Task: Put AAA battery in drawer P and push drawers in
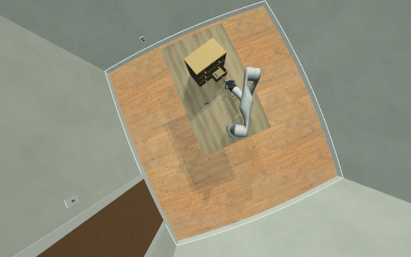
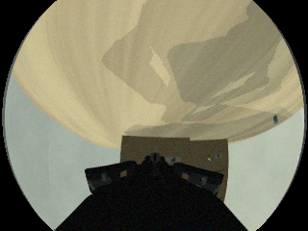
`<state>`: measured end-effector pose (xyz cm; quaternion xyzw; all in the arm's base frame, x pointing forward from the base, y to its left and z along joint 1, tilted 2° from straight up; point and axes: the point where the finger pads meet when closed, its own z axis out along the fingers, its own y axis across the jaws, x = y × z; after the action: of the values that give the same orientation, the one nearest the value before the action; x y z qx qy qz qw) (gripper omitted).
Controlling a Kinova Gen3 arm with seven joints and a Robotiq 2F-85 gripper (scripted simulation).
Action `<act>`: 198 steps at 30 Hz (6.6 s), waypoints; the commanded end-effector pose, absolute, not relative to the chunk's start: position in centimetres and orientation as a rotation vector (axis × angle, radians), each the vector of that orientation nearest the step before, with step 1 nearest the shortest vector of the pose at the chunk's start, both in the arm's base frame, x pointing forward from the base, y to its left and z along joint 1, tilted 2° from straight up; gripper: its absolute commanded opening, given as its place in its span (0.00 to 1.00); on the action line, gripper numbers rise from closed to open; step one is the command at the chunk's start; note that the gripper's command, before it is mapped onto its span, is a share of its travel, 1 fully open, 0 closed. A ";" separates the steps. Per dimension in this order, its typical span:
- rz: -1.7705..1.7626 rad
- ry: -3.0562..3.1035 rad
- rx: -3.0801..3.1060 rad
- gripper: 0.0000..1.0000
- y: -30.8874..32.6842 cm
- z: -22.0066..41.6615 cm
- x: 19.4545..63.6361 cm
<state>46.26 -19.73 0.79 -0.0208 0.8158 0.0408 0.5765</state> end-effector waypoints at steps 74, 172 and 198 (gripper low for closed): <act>0.096 1.905 -0.055 0.00 -18.9 1.1 55.2; 0.096 1.905 -0.055 0.00 -20.1 9.0 45.1; 0.094 2.006 -0.061 0.00 -20.1 9.9 44.5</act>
<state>44.18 -20.16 8.98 -0.0198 0.8433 0.0430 0.5353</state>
